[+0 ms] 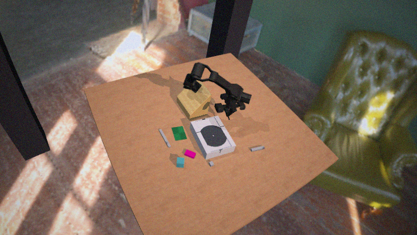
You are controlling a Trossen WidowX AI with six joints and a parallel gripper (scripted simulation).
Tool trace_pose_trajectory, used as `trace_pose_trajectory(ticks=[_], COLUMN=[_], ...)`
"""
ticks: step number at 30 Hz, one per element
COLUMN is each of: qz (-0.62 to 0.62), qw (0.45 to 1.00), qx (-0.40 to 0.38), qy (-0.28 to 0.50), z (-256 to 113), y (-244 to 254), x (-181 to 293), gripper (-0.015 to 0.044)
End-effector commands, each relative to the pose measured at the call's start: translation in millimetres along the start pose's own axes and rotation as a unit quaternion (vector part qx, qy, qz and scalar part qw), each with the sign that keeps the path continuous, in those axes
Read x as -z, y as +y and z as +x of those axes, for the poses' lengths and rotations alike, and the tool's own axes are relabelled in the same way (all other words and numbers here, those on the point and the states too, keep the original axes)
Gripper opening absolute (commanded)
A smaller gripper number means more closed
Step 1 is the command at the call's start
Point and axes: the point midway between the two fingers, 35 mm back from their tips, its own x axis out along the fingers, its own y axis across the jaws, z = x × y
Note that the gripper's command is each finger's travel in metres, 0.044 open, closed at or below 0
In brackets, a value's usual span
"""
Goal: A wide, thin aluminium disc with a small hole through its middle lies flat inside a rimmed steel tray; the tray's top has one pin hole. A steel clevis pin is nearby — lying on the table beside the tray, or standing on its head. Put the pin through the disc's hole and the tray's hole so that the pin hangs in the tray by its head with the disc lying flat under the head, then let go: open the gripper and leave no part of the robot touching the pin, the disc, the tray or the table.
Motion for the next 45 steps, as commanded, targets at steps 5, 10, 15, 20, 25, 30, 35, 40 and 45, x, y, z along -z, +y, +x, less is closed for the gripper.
trace_pose_trajectory(ticks=[5, 10, 15, 20, 25, 30, 35, 40, 45], qz=[0.001, 0.001, 0.001, 0.001, 0.001, 0.001, 0.001, 0.001, 0.001], qw=[1.0, 1.0, 1.0, 1.0, 1.0, 1.0, 1.0, 1.0, 1.0], qx=[-0.001, -0.001, -0.001, -0.001, -0.002, -0.002, -0.002, -0.002, -0.003], qy=[-0.004, -0.004, -0.004, -0.004, -0.004, -0.004, -0.004, -0.004, -0.004], z=[4, 11, 20, 28, 36, 45, 53, 62, 70], y=[1, 1, 0, 1, 1, 1, 1, 1, 2], x=[-2, -1, -1, -1, -2, -2, -3, -4, -5], gripper=[0.0, 0.0, 0.0, 0.0, 0.0, 0.0, 0.0, 0.0, 0.0])
